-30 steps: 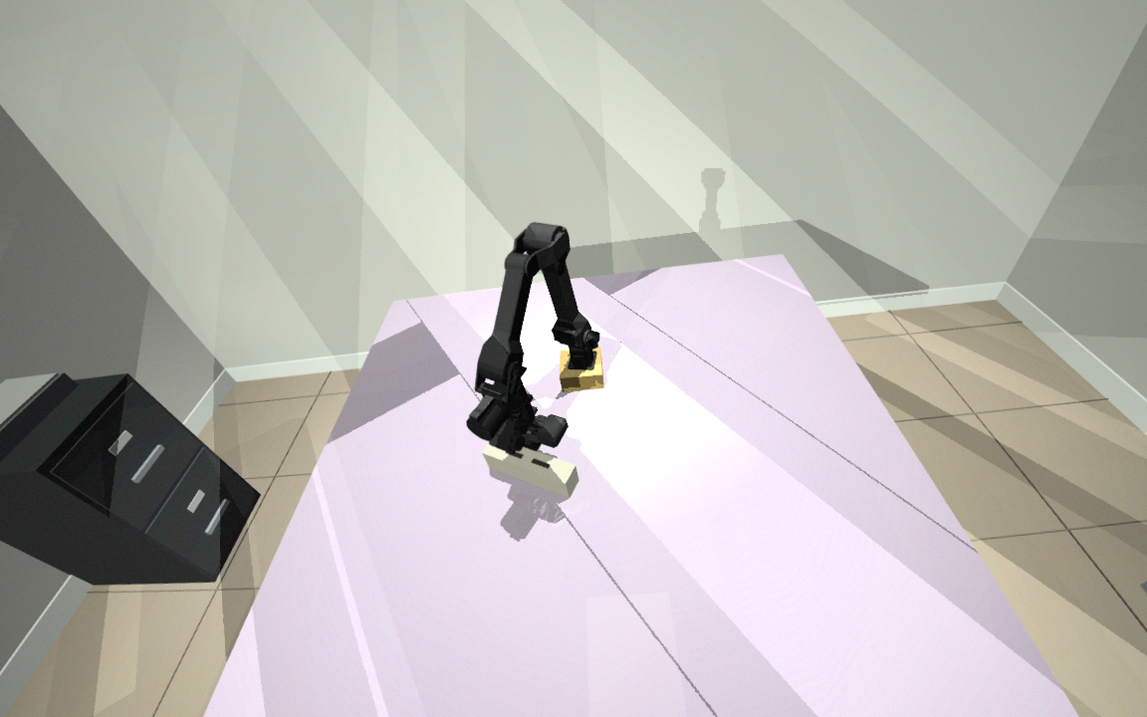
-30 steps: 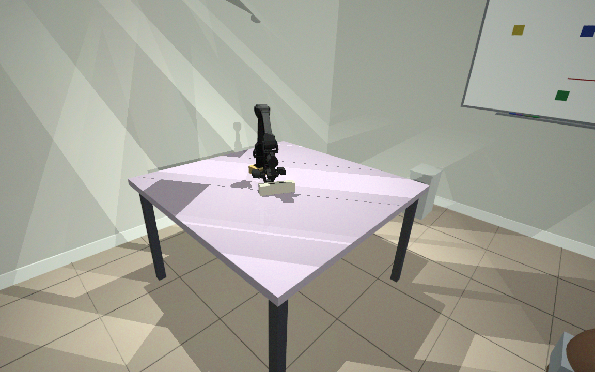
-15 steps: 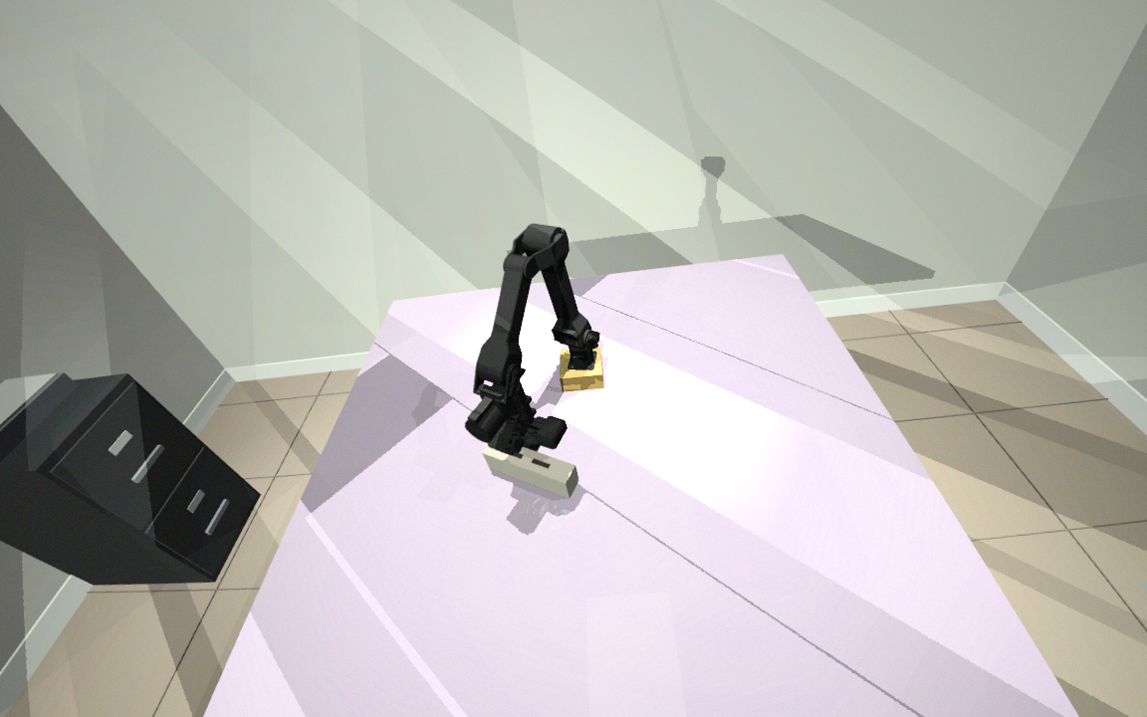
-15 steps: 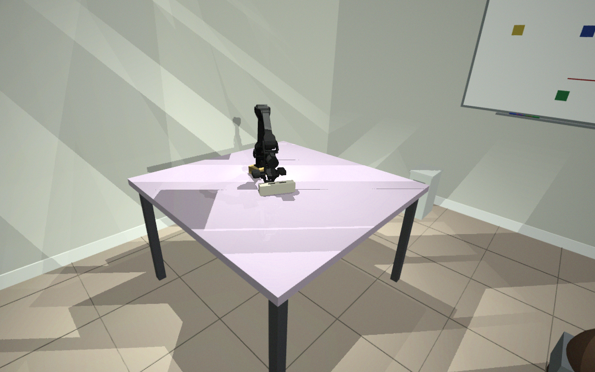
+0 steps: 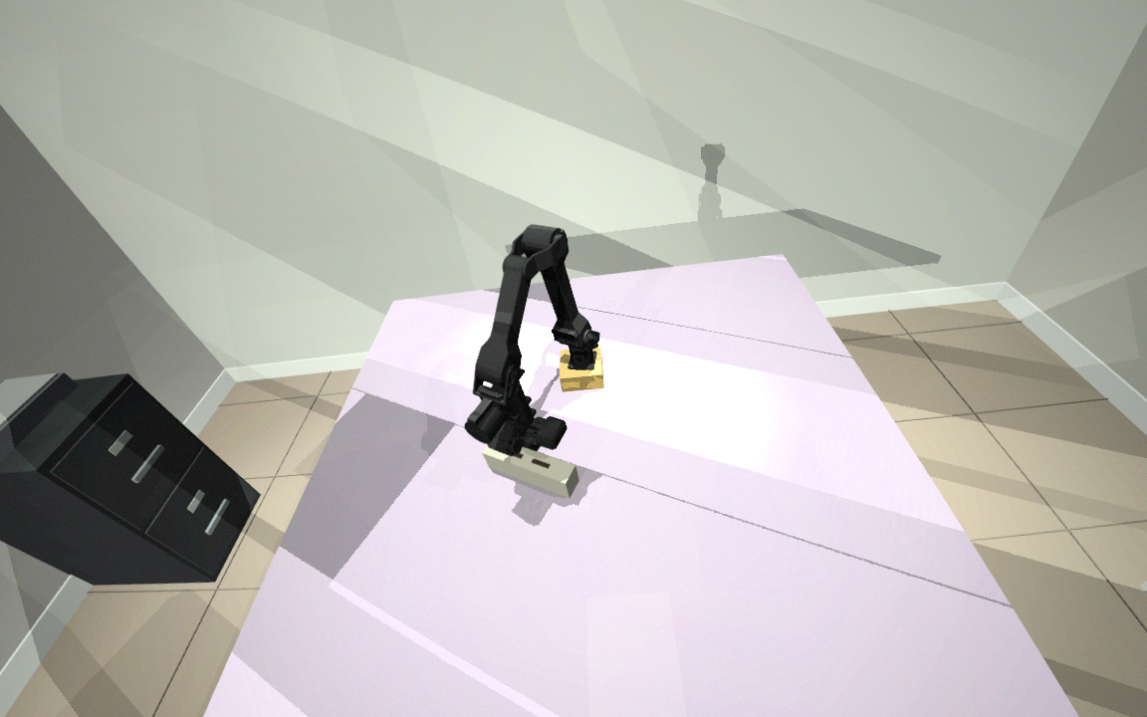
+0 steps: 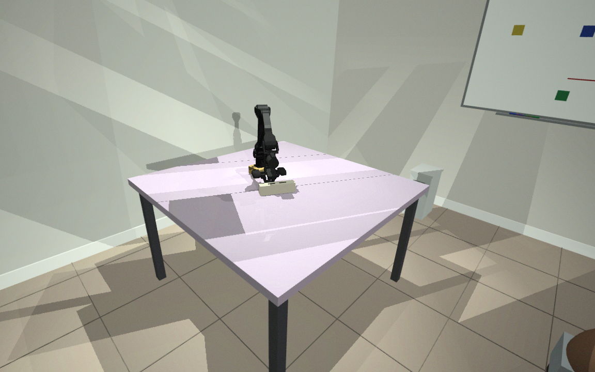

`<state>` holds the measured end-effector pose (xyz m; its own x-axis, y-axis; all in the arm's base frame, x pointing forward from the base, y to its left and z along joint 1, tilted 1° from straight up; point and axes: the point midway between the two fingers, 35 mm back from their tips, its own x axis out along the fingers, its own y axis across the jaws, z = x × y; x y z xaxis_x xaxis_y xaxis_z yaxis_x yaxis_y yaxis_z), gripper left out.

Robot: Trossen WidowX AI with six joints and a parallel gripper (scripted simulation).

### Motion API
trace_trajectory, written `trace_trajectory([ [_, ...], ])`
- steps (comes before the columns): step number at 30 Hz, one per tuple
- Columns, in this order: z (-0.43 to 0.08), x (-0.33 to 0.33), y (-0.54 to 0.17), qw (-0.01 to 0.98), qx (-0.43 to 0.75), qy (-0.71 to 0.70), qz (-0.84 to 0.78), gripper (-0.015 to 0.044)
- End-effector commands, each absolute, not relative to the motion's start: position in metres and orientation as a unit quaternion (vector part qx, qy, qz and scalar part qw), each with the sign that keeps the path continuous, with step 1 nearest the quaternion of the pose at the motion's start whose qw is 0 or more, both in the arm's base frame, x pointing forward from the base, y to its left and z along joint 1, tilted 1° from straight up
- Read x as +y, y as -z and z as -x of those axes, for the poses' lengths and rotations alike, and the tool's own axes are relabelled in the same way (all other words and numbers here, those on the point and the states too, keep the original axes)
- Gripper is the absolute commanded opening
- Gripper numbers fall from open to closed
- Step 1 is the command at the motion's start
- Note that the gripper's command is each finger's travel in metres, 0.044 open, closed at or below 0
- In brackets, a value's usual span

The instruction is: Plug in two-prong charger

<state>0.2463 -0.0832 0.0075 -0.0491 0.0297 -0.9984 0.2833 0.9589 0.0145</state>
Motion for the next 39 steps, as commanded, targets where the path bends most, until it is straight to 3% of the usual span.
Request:
trace_trajectory([
  [1,-0.251,-0.086,-0.008,0.684,0.715,0.094,-0.106,0.0000],
  [39,-0.265,-0.090,-0.009,0.685,0.715,0.094,-0.106,0.0000],
])
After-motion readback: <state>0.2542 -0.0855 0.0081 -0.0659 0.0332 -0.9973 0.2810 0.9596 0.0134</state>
